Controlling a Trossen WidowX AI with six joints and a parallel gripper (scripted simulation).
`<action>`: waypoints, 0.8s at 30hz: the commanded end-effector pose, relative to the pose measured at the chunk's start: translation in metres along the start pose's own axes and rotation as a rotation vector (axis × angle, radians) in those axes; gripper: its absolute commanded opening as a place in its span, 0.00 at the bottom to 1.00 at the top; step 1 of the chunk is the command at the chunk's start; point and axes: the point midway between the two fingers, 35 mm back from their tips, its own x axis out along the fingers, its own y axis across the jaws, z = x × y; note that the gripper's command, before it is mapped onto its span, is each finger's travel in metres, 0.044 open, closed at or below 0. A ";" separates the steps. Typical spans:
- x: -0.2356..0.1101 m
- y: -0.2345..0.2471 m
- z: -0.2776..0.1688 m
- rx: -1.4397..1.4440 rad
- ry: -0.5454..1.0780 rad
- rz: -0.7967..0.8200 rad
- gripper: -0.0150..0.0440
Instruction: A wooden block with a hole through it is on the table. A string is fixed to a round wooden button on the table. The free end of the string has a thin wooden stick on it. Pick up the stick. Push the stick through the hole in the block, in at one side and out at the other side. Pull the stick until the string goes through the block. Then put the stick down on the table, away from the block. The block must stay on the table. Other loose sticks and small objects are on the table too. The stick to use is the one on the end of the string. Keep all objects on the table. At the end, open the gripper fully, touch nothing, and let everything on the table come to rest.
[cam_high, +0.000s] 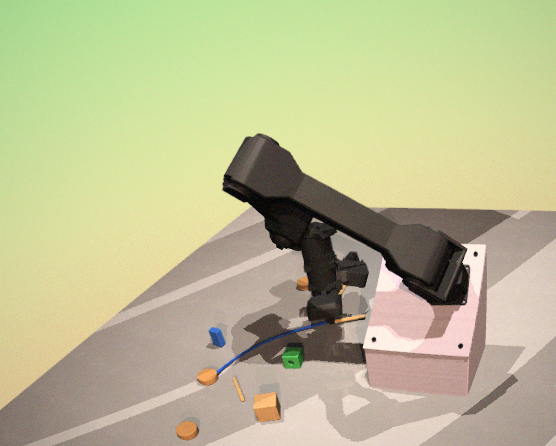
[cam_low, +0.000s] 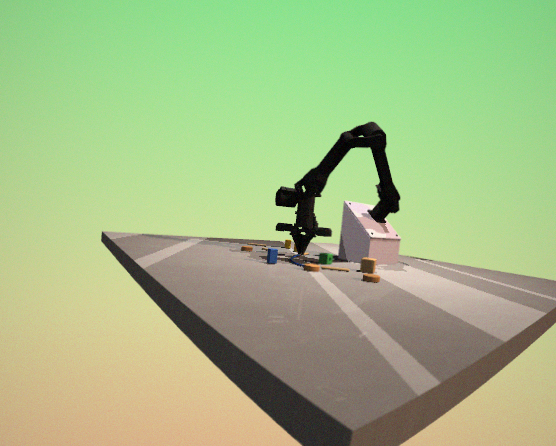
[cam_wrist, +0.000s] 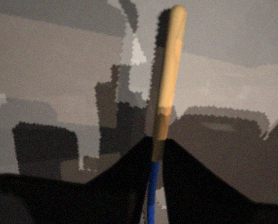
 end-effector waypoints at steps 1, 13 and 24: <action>-0.005 0.001 -0.001 -0.006 -0.001 0.004 0.25; -0.021 0.002 -0.001 -0.005 -0.002 0.005 0.25; -0.035 0.002 -0.001 -0.005 -0.002 0.006 0.25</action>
